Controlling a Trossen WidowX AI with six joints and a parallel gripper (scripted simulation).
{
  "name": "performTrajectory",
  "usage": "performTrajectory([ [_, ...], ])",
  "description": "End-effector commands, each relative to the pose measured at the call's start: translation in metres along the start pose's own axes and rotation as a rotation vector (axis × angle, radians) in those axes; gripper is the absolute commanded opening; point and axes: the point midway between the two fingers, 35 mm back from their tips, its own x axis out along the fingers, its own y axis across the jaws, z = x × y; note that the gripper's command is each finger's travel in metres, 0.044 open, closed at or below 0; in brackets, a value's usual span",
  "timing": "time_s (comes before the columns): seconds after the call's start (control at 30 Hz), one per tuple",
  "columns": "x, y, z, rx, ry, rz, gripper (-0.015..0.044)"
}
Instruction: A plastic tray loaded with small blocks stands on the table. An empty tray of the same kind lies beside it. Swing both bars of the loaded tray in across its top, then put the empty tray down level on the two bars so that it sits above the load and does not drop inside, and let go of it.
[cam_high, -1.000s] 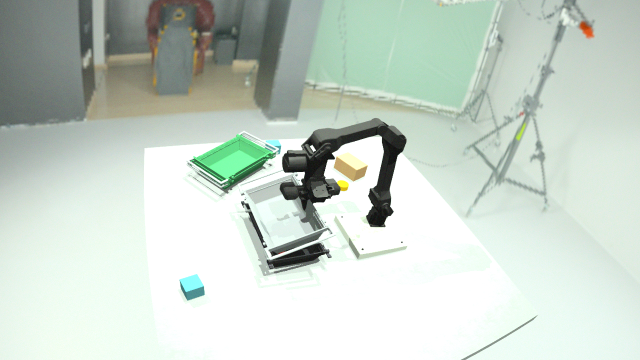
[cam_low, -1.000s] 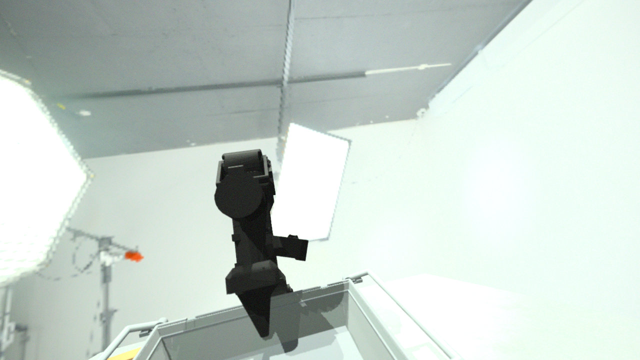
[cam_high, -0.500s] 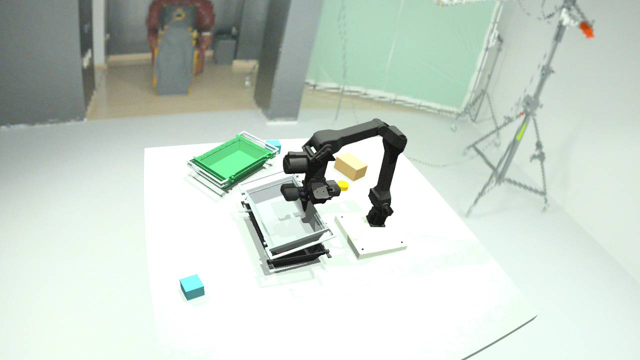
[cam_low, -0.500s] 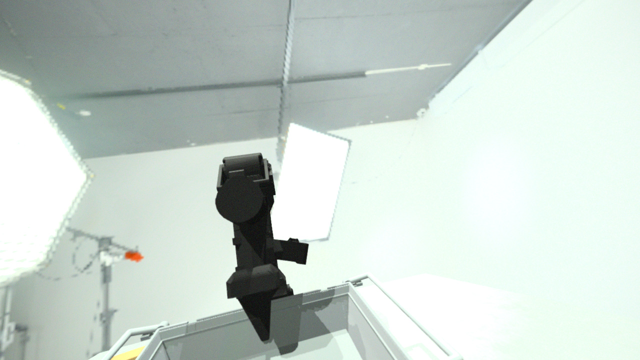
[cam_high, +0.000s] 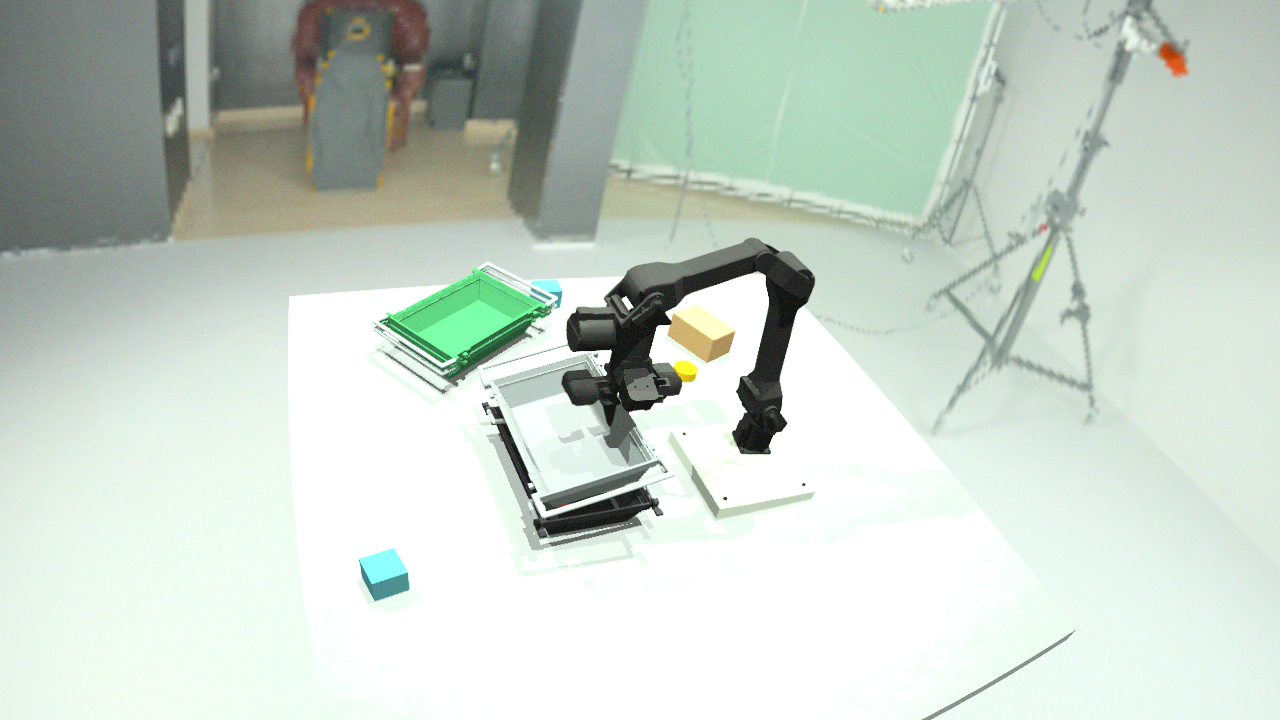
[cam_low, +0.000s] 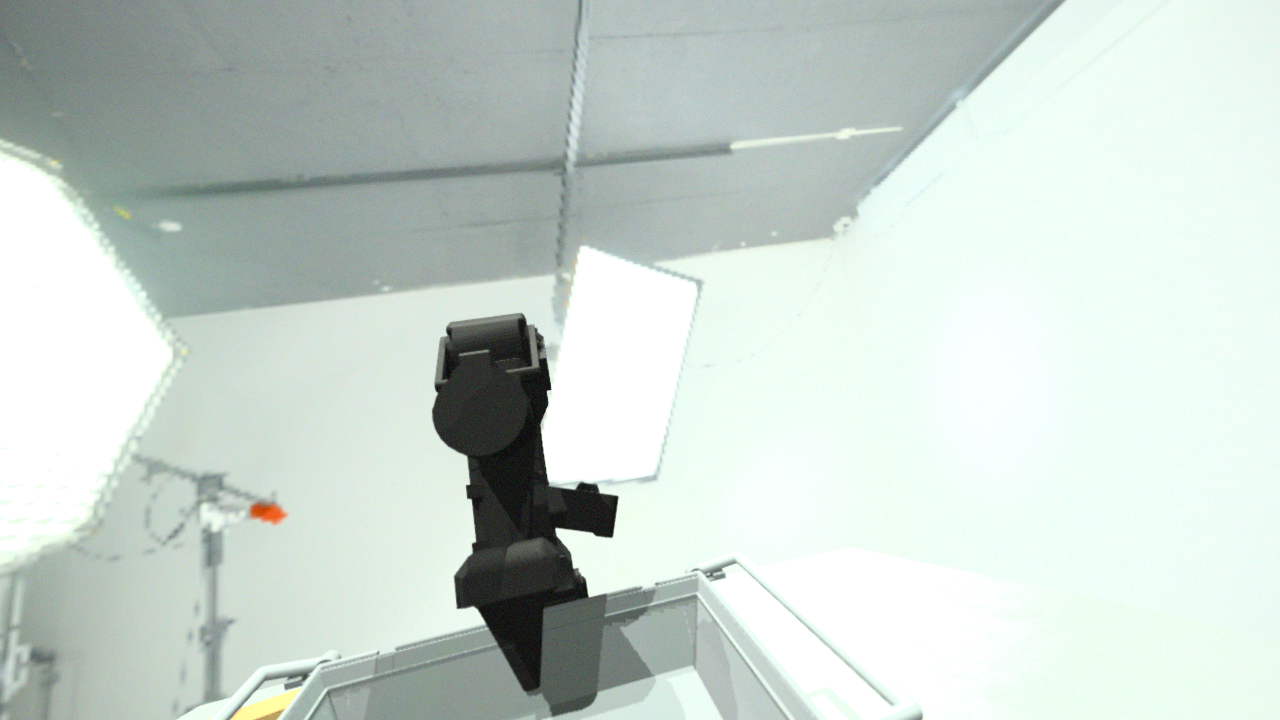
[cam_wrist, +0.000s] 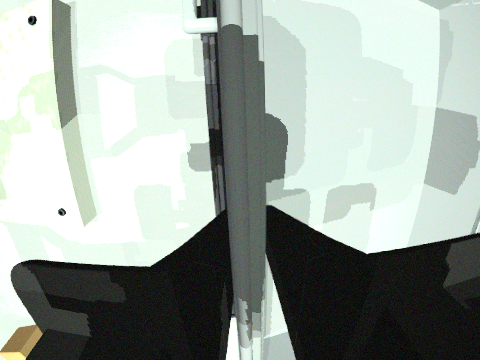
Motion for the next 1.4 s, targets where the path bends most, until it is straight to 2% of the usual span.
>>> performTrajectory([
  [0.0,0.009,0.005,0.000,-0.005,0.000,0.015,0.0000],
  [1.37,0.034,0.011,0.000,-0.005,0.000,0.016,0.0000],
])
